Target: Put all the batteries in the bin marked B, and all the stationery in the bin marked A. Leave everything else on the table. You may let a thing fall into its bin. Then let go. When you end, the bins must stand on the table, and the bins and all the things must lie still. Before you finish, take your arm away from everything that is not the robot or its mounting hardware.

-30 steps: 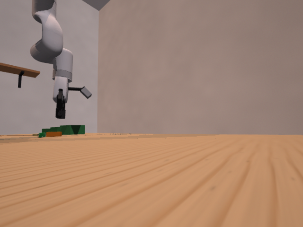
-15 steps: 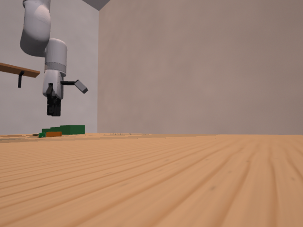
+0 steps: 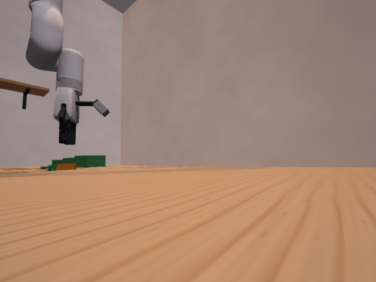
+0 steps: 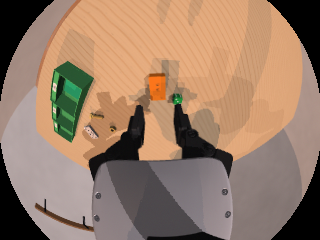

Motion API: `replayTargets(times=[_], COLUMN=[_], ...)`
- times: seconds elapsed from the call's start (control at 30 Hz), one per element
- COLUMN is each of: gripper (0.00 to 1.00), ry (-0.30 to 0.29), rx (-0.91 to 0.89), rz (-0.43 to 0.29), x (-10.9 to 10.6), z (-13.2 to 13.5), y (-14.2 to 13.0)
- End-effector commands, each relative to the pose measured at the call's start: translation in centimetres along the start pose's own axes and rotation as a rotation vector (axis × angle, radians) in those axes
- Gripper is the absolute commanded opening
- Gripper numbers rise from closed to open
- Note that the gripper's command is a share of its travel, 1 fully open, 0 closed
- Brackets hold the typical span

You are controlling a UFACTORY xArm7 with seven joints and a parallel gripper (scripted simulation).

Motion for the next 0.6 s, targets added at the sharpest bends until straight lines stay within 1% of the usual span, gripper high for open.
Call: replayTargets(times=[0.0,0.3,0.57], gripper=[0.42,0.42,0.42], ry=[0.001,0.001,0.001], rx=[0.000,0.000,0.000], rz=[0.003,0.003,0.003], x=[-0.1,-0.1,3.1], z=[-0.1,-0.1,-0.1], y=[0.1,0.1,0.1])
Point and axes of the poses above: the point where the finger pads meet when closed, its own x axis out along the fingers, its own z axis across the jaws, y = z × x, the point moved 2 cm from there along -x, back along the fingers
